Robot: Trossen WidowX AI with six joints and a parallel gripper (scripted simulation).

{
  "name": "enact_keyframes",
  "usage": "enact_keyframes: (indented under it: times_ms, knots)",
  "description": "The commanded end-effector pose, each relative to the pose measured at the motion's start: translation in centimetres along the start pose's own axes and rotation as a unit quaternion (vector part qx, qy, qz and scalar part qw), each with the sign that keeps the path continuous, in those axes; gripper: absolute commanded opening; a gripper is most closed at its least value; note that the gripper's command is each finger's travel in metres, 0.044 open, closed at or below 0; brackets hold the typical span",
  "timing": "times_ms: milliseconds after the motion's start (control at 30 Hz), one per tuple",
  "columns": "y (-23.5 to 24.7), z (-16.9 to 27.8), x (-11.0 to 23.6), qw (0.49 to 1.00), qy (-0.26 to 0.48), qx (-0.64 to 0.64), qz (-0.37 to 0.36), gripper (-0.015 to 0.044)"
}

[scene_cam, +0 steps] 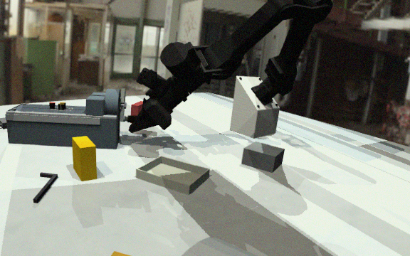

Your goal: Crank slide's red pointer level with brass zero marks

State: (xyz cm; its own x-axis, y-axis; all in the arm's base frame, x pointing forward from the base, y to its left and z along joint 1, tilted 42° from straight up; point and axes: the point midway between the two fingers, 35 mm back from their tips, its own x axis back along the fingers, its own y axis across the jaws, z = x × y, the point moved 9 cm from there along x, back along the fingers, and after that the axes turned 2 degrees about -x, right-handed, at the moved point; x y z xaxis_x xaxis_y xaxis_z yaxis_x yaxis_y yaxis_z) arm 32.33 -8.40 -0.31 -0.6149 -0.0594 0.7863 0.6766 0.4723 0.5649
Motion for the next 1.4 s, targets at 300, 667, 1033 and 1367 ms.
enact_keyframes:
  times_ms: [300,667,1033,1367]
  knots:
    - [0.79,-0.16,0.27,1.000,-0.001,0.003,-0.011,0.0000]
    - [0.92,-0.22,0.36,1.000,-0.001,0.003,-0.011,0.0000]
    - [1.09,-0.31,0.48,1.000,-0.001,0.003,-0.011,0.0000]
    - [1.28,-0.42,0.63,1.000,-0.001,0.003,-0.011,0.0000]
